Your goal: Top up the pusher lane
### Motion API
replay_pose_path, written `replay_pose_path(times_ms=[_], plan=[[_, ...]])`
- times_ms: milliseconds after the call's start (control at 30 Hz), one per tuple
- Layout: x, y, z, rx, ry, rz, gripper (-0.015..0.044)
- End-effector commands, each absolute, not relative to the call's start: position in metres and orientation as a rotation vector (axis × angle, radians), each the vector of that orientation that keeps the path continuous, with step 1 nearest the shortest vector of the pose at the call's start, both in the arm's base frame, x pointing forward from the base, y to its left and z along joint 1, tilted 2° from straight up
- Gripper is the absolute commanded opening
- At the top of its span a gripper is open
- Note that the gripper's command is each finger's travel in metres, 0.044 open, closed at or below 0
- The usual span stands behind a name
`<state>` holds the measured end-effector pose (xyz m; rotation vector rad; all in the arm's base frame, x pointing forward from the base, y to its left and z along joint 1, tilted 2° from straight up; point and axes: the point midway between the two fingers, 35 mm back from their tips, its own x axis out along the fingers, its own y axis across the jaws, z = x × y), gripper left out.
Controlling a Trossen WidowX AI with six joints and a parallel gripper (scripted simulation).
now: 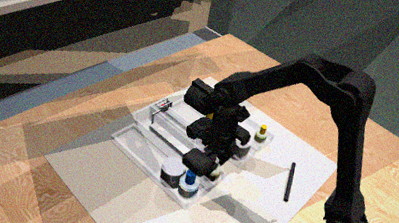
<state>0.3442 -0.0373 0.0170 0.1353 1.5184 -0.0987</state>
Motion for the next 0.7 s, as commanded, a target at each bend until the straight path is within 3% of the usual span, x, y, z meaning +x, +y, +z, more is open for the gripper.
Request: replay_pose_path(times_ms=[0,667], plan=[[0.3462,-0.0376,0.0179,0.13,1.505,-0.097,0.0],[0.3409,-0.0368,0.0167,0.13,1.505,-0.097,0.0]])
